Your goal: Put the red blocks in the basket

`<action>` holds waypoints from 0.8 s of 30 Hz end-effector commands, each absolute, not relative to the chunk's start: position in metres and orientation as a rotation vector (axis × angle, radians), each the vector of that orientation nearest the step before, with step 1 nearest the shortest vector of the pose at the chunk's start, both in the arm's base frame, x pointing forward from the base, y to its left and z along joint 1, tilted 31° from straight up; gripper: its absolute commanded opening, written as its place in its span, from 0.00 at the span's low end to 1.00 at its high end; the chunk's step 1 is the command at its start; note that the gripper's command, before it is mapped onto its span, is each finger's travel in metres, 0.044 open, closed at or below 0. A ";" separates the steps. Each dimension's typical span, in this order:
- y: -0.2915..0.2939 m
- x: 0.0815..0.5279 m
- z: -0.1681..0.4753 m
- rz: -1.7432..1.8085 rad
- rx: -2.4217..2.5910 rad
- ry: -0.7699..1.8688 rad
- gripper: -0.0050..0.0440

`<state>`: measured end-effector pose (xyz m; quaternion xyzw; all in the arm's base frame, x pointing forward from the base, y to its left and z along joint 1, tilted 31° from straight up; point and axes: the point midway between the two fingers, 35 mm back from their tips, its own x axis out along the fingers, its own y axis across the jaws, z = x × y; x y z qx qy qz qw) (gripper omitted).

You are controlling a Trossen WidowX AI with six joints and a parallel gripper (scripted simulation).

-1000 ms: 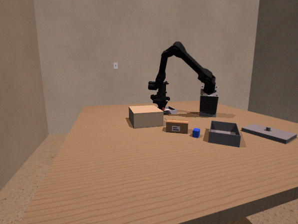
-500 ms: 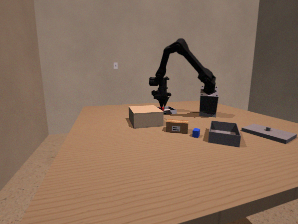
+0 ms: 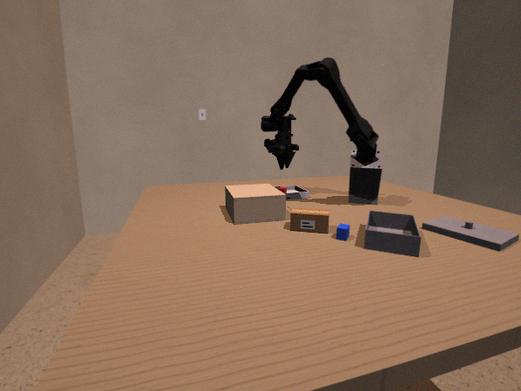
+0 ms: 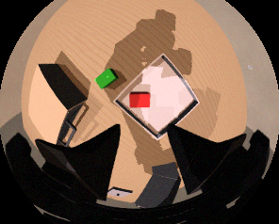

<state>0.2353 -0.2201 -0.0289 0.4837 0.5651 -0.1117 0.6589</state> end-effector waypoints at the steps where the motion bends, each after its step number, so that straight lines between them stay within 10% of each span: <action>1: -0.225 0.235 -0.021 -0.256 1.078 1.267 0.62; 9: -0.225 0.235 -0.021 -0.256 1.078 1.267 0.62; 10: -0.217 0.231 -0.019 -0.213 1.021 1.267 1.00; 24: -0.145 0.295 0.040 -0.016 0.757 1.255 1.00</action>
